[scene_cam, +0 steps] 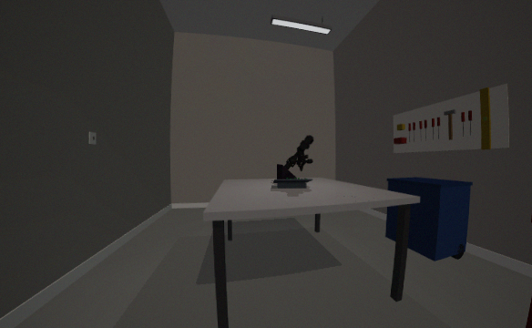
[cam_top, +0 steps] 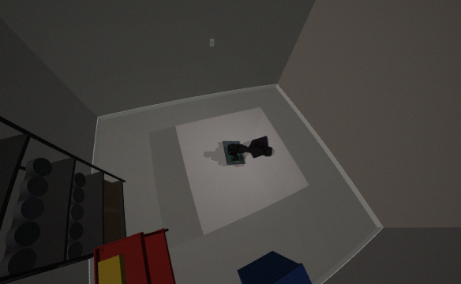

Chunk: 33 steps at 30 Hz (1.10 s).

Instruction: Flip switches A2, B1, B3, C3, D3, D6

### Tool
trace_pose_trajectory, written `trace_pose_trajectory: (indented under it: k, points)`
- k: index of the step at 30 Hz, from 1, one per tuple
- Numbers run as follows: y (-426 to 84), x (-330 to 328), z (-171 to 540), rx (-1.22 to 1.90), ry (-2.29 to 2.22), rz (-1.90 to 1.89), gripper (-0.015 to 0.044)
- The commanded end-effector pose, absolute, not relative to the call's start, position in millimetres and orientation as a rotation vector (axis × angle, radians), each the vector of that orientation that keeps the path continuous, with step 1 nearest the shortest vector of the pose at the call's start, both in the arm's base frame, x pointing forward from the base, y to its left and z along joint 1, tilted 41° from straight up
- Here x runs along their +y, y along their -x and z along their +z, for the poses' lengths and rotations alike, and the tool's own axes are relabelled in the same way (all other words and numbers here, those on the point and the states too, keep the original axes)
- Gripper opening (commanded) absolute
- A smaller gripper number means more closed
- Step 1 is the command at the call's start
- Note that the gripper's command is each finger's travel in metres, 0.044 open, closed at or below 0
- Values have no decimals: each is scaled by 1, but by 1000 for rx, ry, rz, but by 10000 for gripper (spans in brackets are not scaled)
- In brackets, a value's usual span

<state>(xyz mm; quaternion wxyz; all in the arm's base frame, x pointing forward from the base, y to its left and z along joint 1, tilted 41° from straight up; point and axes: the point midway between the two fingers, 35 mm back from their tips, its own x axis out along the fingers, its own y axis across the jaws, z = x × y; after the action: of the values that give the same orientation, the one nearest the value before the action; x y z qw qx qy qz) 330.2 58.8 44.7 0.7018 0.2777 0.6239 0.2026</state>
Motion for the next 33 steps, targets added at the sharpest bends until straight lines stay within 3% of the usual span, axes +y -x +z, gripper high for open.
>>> trace_pose_trajectory:
  k: [1,9,33]
  points:
    - [-327,59,52,1389,-612,465,0]
    - [-272,89,67,1392,-615,465,0]
    - [-278,122,29,1366,-620,457,0]
